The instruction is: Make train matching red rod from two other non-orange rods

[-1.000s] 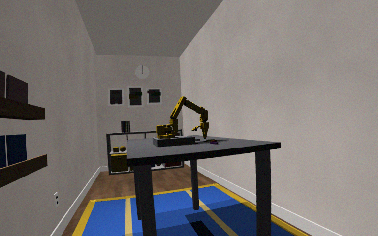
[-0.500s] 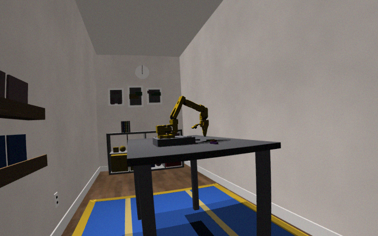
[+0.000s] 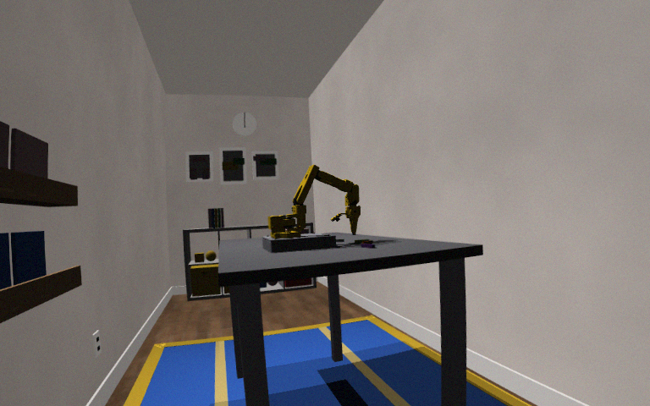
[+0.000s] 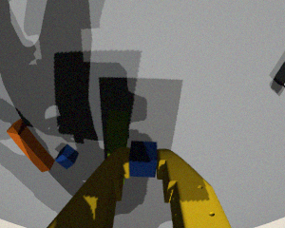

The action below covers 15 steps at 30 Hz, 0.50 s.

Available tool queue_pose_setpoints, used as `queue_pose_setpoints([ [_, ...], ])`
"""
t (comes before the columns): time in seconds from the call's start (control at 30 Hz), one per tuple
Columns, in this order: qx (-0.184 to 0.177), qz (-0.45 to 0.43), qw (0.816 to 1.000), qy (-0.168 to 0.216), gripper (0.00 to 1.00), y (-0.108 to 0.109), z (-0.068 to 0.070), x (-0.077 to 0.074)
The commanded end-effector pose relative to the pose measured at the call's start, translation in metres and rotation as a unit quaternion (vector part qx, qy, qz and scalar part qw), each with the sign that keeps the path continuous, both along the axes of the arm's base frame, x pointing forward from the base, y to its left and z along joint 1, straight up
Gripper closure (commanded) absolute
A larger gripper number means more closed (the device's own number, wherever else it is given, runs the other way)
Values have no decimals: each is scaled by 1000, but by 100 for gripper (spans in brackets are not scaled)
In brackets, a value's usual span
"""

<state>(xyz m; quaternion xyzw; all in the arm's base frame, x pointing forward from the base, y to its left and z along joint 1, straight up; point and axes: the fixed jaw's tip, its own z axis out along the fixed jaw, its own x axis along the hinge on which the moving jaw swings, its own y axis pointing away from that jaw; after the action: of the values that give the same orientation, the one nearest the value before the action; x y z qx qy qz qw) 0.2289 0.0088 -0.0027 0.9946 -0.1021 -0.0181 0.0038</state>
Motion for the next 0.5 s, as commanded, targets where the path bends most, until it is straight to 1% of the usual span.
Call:
queue_pose_setpoints([
  [0.0, 0, -45, 999, -9, 100, -9, 4, 2],
  [0.1, -1, -103, 995, -9, 100, -22, 4, 1],
  [0.2, -2, -169, 986, -9, 100, -37, 4, -1],
  [0.3, -3, -231, 973, -9, 100, -50, 3, -4],
  [0.43, -5, -313, 950, -8, 100, -68, 3, -9],
  [0.47, -5, -313, 950, -8, 100, -68, 3, -9],
])
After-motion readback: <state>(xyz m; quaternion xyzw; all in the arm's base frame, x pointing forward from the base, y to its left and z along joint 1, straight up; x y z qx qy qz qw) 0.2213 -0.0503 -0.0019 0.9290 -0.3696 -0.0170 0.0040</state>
